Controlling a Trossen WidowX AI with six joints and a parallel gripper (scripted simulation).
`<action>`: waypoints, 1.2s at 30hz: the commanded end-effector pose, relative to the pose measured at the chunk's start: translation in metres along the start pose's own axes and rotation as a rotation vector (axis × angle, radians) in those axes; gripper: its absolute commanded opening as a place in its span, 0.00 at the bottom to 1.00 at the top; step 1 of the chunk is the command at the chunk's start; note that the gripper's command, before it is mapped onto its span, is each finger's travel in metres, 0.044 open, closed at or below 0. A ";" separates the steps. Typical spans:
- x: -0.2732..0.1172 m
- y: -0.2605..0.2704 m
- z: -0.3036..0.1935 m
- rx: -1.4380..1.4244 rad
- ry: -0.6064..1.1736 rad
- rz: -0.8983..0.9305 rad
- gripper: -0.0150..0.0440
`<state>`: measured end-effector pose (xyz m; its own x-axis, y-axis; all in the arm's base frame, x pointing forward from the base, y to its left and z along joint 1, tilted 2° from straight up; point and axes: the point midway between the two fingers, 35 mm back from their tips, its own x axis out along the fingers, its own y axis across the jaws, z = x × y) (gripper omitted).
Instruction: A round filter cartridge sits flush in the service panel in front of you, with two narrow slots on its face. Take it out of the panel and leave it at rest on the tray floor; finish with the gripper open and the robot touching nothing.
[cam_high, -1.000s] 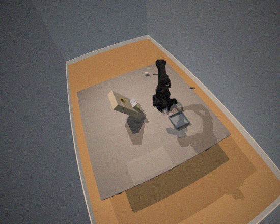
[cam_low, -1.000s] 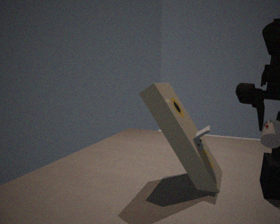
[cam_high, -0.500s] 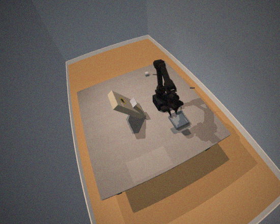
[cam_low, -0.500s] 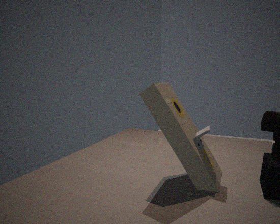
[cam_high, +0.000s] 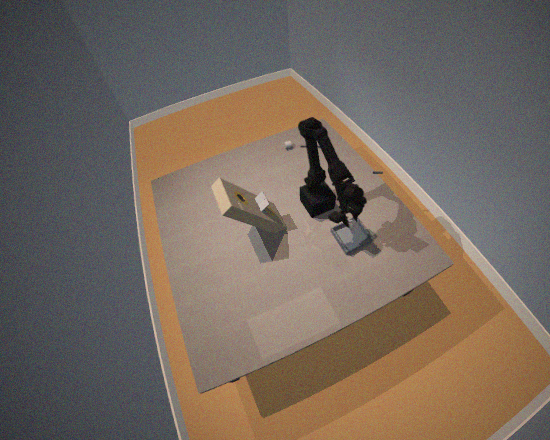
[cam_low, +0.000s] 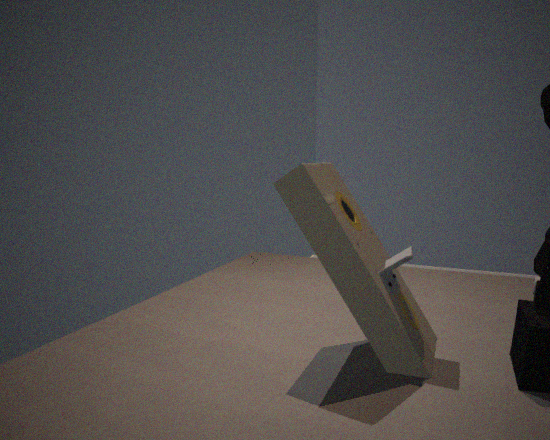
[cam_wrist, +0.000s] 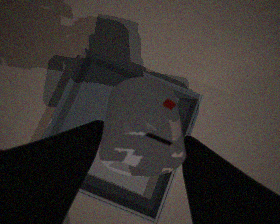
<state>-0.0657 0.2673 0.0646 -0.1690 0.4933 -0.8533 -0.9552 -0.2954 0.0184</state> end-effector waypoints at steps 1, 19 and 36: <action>0.009 0.016 -0.008 -0.040 0.001 0.033 0.25; 0.058 0.019 -0.034 -0.049 0.001 0.039 0.25; 0.072 0.020 -0.047 -0.055 0.007 0.043 0.61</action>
<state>-0.0854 0.2574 -0.0225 -0.2064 0.4704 -0.8580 -0.9325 -0.3602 0.0268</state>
